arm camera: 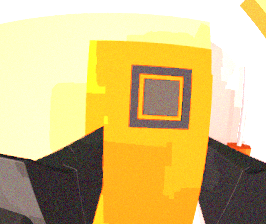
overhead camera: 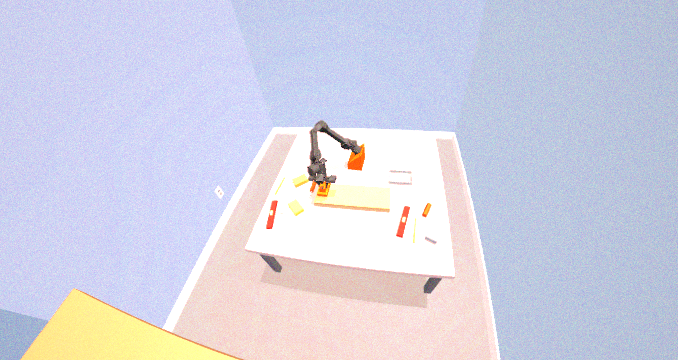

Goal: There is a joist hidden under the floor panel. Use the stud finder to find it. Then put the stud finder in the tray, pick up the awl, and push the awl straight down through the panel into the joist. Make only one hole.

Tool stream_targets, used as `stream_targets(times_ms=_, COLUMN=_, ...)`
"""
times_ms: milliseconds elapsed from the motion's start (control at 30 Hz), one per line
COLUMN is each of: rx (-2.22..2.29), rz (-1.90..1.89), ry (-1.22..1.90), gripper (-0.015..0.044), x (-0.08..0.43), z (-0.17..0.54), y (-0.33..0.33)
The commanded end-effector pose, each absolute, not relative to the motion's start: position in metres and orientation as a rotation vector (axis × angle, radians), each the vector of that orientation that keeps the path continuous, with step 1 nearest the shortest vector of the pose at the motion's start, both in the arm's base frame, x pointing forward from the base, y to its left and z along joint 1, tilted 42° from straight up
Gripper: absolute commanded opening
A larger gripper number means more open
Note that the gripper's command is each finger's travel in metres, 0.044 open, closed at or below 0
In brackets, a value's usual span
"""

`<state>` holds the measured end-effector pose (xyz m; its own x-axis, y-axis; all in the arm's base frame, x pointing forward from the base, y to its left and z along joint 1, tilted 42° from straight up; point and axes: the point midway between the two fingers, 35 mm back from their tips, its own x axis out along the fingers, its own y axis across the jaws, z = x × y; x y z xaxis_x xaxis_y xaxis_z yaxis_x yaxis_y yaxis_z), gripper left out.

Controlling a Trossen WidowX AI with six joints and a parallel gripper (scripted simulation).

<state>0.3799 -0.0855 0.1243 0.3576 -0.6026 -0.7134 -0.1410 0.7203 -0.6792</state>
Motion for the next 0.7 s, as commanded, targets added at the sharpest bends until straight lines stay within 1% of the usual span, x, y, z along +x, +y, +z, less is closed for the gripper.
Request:
stream_targets(times_ms=0, rx=-0.749, rz=-0.324, ry=1.191, gripper=0.0, x=0.38, z=0.116, y=-0.089)
stream_targets(times_ms=667, rx=-0.75, rz=-0.324, ry=1.191, gripper=0.0, x=0.381, z=0.101, y=-0.102)
